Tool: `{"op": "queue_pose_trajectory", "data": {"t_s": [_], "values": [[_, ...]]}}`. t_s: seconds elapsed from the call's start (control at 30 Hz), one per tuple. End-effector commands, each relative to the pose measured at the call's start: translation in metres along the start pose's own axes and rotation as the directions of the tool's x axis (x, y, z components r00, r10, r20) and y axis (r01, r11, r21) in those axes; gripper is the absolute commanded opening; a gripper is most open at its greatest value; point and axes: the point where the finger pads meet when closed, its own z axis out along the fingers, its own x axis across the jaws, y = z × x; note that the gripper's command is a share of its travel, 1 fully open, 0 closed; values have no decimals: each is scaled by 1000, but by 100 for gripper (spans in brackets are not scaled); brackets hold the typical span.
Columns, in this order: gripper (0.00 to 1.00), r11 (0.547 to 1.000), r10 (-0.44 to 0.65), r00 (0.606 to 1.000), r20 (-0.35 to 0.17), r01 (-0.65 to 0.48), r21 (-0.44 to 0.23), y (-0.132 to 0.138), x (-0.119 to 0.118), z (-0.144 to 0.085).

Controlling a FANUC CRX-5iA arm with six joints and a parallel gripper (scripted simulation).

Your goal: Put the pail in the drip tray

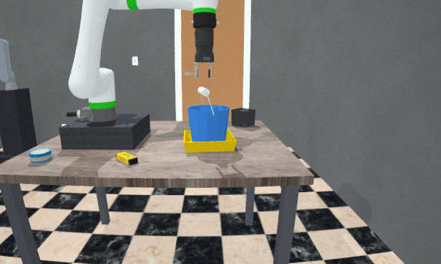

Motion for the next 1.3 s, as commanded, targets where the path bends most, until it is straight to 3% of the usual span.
{"op": "queue_pose_trajectory", "data": {"t_s": [0.0, 1.27], "values": [[100, 1000, 0, 1000, -2, 0, -2, 0, 0, -4], [100, 1000, 0, 1000, -2, 0, -2, 0, 0, -8]]}}
